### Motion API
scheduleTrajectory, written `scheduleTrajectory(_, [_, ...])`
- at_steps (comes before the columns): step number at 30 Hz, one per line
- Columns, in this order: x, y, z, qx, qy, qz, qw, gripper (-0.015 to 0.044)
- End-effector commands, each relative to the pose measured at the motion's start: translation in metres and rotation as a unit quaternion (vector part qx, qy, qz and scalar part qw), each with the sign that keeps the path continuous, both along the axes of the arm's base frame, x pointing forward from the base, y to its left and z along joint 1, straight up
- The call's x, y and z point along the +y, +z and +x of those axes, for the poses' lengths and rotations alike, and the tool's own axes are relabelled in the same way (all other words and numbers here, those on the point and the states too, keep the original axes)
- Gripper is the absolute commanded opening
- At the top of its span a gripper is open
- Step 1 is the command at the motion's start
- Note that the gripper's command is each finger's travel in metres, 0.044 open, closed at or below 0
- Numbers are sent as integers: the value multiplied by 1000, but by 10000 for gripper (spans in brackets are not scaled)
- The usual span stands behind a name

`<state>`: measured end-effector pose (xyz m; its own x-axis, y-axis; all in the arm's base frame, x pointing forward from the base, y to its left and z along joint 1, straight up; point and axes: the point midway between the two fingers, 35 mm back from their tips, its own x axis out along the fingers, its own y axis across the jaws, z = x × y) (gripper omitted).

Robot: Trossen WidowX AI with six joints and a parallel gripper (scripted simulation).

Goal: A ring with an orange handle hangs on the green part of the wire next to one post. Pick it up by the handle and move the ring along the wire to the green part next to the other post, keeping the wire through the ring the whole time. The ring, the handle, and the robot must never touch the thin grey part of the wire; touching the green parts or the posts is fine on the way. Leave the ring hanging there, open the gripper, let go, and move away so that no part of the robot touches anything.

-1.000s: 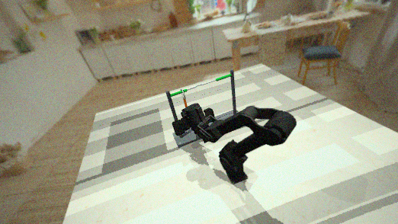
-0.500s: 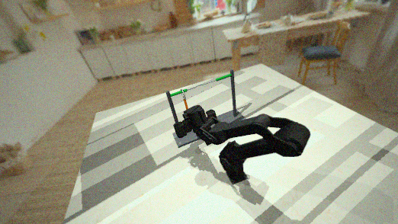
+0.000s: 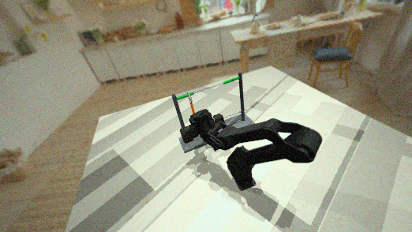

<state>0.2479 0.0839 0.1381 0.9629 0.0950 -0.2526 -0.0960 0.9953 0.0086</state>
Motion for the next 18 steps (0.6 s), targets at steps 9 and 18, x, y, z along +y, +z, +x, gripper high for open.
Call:
scheduleTrajectory(9, [-6,12,-47,1,0,1,1000,440])
scheduleTrajectory(18, [-6,13,-48,1,0,1,1000,440])
